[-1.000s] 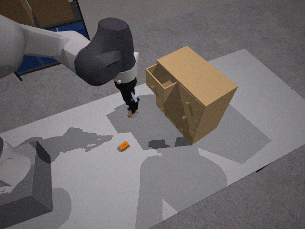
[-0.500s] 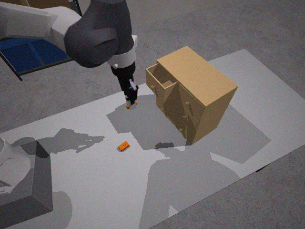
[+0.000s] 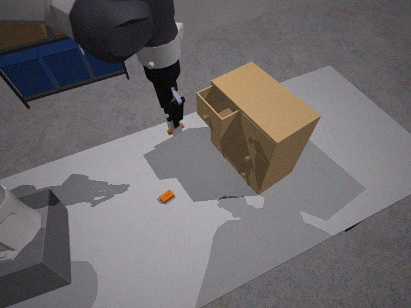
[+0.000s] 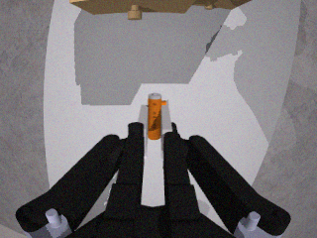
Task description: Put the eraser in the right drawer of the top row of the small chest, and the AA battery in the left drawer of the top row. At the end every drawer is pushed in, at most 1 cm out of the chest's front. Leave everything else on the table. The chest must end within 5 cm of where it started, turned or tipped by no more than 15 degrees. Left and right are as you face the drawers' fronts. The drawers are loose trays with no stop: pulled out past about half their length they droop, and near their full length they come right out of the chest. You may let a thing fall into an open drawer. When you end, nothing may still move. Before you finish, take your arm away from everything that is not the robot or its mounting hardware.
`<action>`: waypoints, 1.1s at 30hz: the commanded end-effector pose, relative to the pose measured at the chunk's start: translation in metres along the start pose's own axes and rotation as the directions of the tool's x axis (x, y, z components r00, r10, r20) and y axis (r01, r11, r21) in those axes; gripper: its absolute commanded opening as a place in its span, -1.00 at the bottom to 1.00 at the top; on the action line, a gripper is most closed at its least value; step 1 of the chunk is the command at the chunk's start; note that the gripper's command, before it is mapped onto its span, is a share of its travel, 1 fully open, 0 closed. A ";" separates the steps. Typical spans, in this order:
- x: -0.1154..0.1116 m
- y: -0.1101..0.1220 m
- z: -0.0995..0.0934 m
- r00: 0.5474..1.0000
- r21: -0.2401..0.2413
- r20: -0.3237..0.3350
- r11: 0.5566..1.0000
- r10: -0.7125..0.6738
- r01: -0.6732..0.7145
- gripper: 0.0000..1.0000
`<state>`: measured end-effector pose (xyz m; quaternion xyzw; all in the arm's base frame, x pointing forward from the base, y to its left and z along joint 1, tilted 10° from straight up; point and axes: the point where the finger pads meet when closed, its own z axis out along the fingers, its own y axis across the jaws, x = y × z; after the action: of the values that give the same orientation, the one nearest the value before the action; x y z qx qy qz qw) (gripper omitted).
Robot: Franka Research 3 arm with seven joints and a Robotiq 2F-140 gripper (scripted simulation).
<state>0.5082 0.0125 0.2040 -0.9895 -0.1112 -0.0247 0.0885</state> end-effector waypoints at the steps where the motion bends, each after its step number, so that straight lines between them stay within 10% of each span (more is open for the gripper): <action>1: -0.007 0.000 -0.011 1.000 0.003 0.025 1.000 -0.011 0.011 -0.89; 33: -0.007 0.001 -0.032 1.000 0.003 0.001 1.000 -0.011 0.011 -0.89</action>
<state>0.4992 0.0045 0.2340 -0.9891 -0.1161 -0.0167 0.0891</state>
